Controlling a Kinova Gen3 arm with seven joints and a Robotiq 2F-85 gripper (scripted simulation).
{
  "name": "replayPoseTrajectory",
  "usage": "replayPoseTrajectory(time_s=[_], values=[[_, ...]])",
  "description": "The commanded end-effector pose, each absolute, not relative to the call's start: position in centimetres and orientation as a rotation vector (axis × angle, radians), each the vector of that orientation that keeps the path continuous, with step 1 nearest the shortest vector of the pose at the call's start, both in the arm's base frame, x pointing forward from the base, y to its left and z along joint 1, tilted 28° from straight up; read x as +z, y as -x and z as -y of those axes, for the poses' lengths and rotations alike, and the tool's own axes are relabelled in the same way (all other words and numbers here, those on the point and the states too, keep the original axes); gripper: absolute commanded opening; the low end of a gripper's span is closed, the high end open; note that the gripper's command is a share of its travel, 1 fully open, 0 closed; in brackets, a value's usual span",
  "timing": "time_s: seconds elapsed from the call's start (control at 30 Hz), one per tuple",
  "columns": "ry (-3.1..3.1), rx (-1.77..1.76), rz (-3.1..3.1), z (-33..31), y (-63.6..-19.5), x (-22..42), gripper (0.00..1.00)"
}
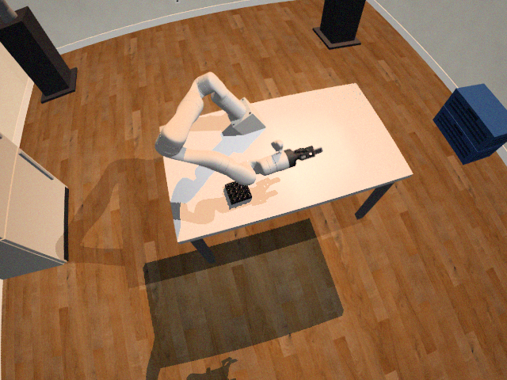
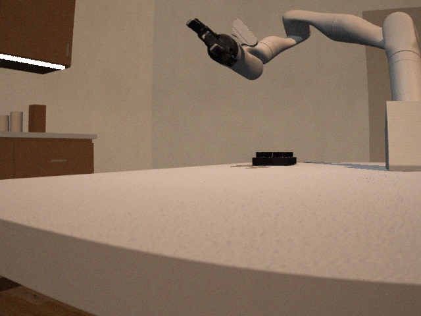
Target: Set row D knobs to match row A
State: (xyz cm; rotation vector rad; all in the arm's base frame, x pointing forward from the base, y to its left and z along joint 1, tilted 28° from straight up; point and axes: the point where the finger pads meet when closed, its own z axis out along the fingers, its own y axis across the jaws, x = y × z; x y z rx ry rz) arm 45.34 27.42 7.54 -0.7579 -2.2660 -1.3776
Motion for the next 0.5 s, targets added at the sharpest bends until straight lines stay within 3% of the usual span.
replayPoseTrajectory(time_s=[0.0, 0.47], values=[[0.749, -1.380, 2.273, -27.55, -45.42, 7.88, 1.00], [0.686, -1.336, 2.327, -26.91, -44.79, 8.18, 1.00]])
